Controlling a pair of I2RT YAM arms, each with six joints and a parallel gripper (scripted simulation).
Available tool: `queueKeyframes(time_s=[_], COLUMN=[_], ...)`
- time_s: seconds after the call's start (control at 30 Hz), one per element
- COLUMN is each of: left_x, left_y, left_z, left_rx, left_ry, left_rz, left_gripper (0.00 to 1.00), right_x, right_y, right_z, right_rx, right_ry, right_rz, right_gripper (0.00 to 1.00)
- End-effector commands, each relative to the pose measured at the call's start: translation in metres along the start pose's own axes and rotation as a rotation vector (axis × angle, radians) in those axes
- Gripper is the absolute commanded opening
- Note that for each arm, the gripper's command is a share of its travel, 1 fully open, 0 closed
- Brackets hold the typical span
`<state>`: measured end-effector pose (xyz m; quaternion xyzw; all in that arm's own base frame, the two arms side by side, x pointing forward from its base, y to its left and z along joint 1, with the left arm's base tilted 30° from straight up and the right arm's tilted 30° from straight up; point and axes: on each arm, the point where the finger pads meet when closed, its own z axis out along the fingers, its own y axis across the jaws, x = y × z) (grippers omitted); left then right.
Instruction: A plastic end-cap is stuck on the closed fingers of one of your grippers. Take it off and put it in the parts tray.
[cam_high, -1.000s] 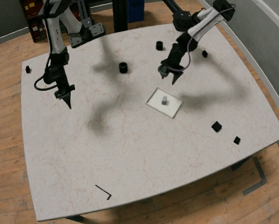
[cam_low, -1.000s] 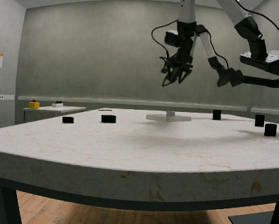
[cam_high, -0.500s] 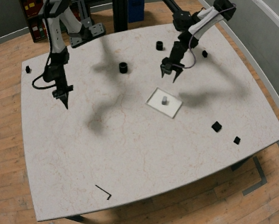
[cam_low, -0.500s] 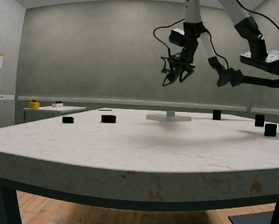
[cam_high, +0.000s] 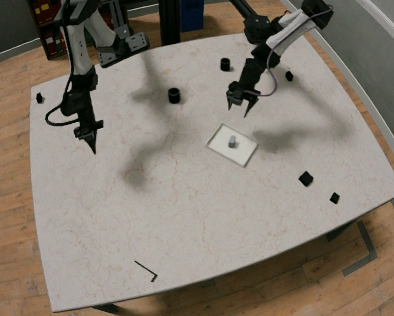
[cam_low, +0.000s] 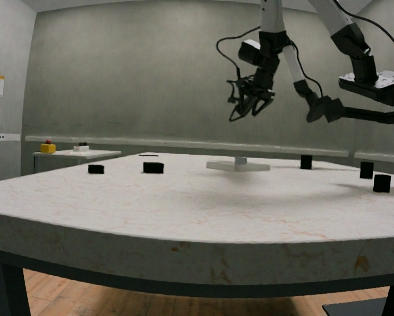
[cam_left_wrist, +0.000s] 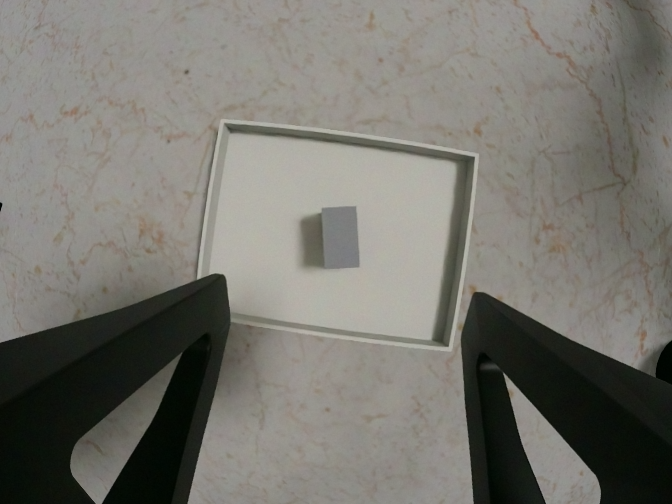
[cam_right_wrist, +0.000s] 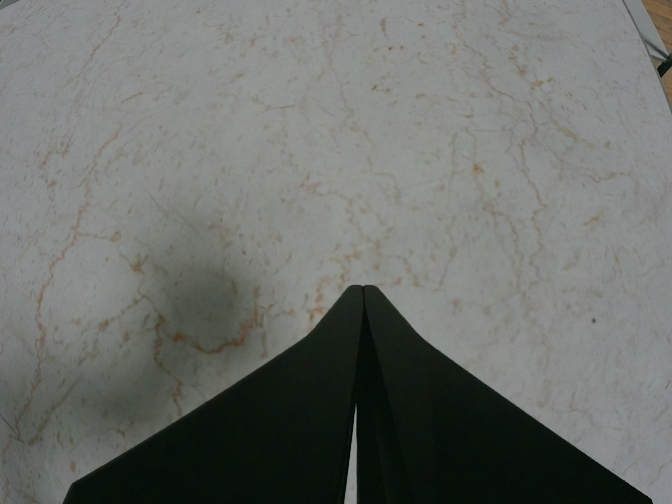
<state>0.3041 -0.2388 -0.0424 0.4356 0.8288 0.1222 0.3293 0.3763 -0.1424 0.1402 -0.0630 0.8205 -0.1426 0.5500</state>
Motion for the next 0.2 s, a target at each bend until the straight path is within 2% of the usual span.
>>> queueKeyframes(time_s=[0.0,0.17], left_x=[-0.0146,-0.0146], left_y=[0.0073,0.0073], left_z=[-0.0069,-0.0069], left_rx=[-0.006,-0.006], left_ry=[-0.044,-0.044], left_rz=[-0.037,-0.037], left_gripper=[0.60,0.60], right_x=[-0.0163,-0.0163], right_y=[-0.0049,-0.0049], right_z=[-0.0060,-0.0060], right_rx=[0.026,0.026], right_ry=[-0.044,-0.044], right_rz=[-0.010,-0.010], right_gripper=[0.00,0.00])
